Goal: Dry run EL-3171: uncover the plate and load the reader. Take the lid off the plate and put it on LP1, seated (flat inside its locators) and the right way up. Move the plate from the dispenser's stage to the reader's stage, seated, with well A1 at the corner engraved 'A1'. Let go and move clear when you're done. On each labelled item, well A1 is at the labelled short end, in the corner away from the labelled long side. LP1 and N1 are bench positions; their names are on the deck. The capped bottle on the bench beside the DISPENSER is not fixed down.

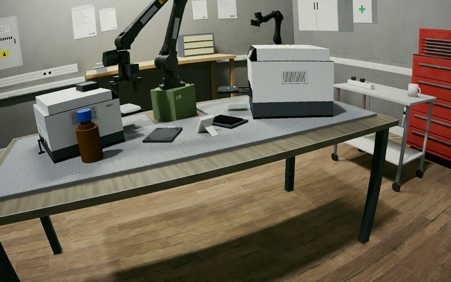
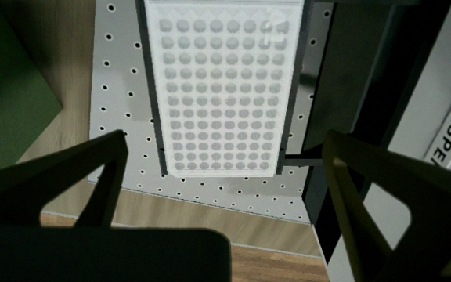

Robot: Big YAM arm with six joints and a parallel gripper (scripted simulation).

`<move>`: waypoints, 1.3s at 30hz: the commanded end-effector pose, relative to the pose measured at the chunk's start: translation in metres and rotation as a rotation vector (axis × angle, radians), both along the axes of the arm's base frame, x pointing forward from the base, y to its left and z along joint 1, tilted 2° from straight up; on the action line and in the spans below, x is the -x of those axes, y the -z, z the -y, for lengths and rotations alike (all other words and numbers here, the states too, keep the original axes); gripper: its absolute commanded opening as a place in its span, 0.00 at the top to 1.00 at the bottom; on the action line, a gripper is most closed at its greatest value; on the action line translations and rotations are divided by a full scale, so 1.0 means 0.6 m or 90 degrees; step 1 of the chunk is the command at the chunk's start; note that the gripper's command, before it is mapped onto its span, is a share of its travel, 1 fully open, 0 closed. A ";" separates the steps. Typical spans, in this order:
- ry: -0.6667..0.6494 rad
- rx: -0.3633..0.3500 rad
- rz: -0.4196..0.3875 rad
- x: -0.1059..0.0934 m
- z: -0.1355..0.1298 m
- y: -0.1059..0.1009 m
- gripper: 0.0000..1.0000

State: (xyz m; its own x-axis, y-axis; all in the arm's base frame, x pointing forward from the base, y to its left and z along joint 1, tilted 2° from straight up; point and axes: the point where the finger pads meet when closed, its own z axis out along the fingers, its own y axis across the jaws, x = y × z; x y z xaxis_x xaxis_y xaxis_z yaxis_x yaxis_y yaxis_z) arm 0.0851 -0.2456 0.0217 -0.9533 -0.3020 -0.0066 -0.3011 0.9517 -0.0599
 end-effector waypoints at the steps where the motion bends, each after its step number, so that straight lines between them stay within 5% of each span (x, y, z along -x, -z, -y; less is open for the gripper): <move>1: 0.003 0.024 0.011 -0.008 0.041 -0.016 0.00; 22: -0.011 -0.004 0.002 -0.004 -0.001 0.011 0.00; 32: 0.001 0.040 0.016 -0.006 0.039 -0.014 0.00; 39: 0.002 0.031 0.012 -0.005 0.042 -0.002 0.00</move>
